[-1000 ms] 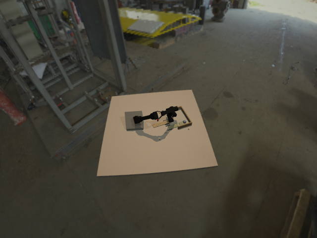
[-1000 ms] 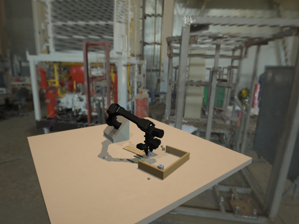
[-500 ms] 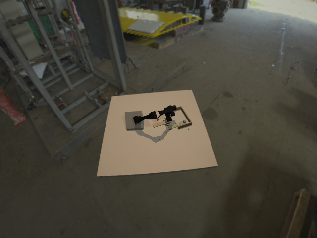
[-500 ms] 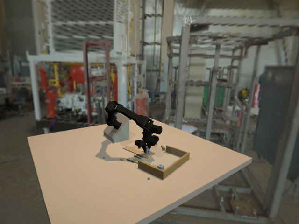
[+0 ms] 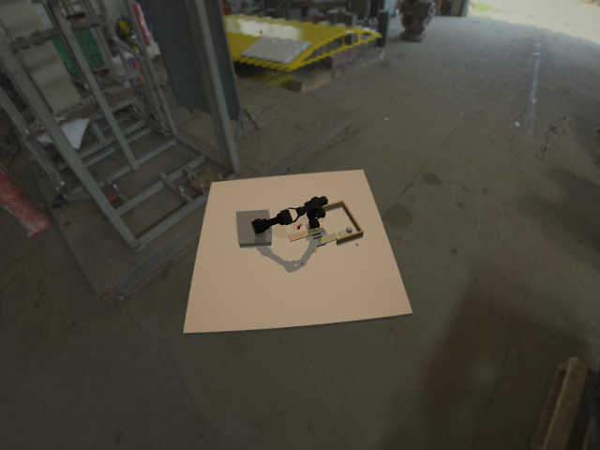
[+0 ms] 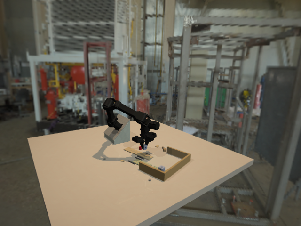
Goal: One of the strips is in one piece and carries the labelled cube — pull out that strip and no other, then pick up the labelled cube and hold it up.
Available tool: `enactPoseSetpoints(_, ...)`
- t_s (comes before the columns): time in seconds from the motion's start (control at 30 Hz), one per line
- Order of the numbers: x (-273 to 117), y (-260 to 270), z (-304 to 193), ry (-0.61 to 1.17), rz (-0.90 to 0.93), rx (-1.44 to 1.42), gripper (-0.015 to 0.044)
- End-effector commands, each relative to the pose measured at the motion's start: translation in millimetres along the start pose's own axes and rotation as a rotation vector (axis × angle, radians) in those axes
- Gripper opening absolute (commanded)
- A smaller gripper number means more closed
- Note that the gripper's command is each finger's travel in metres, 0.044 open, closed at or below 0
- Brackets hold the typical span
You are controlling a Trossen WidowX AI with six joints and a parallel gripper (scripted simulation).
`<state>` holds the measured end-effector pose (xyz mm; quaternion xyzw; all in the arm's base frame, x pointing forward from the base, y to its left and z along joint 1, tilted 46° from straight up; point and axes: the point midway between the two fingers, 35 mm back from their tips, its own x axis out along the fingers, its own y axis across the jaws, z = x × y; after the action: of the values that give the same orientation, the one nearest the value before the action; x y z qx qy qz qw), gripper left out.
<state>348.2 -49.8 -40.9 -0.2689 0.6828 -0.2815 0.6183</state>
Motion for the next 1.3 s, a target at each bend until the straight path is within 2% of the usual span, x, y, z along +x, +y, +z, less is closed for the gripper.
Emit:
enactPoseSetpoints(0.0, -1.4, 1.6, -14.5, 0.002, 0.004, 0.000, 0.0000)
enactPoseSetpoints(0.33, -0.7, 3.0, -48.3, 0.003, 0.004, -0.001, 0.0000)
enactPoseSetpoints(0.47, -5.5, 3.2, -48.6, 0.003, 0.005, -0.001, 0.0000)
enactPoseSetpoints(0.63, -35.7, 3.2, -48.6, 0.003, 0.006, -0.001, 0.0000)
enactPoseSetpoints(1.27, -36.9, 3.2, -48.7, 0.003, 0.006, -0.002, 0.0000)
